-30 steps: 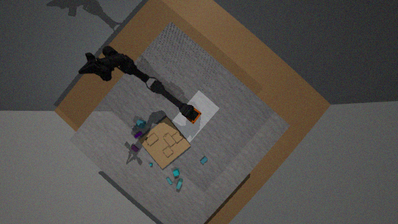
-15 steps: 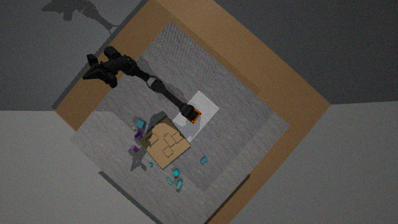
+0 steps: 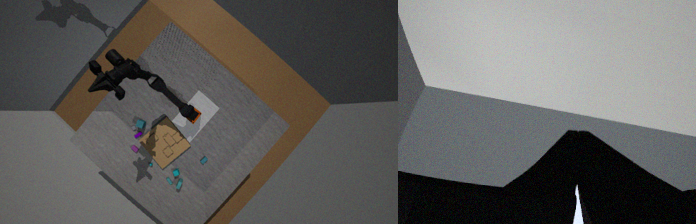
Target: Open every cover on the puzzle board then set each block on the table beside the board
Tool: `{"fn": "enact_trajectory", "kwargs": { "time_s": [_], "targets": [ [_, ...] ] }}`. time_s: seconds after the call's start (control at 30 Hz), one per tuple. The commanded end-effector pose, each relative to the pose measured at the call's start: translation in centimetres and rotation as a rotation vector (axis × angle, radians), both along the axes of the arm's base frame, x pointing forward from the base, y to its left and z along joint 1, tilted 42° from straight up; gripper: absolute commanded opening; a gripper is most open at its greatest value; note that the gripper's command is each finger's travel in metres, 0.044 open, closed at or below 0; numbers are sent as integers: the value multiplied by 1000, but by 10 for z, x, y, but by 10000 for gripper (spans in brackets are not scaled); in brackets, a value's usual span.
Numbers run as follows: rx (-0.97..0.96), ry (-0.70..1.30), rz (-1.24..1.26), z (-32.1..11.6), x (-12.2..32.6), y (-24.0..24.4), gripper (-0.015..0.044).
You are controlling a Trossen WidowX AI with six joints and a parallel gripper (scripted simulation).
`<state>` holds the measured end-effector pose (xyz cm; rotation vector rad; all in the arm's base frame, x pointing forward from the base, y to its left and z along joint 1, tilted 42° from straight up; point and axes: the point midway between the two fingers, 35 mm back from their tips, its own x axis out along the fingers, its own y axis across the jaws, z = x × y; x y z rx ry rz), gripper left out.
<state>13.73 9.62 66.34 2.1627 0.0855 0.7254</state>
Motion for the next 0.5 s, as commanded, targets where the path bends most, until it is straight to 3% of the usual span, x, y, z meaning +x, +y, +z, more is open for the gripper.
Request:
{"fn": "enact_trajectory", "kwargs": {
  "time_s": [0.0,0.47],
  "targets": [
    [-71,5,-28,-9,7,17,0],
    [-204,40,-83,-35,32,52,0]
  ]
}}
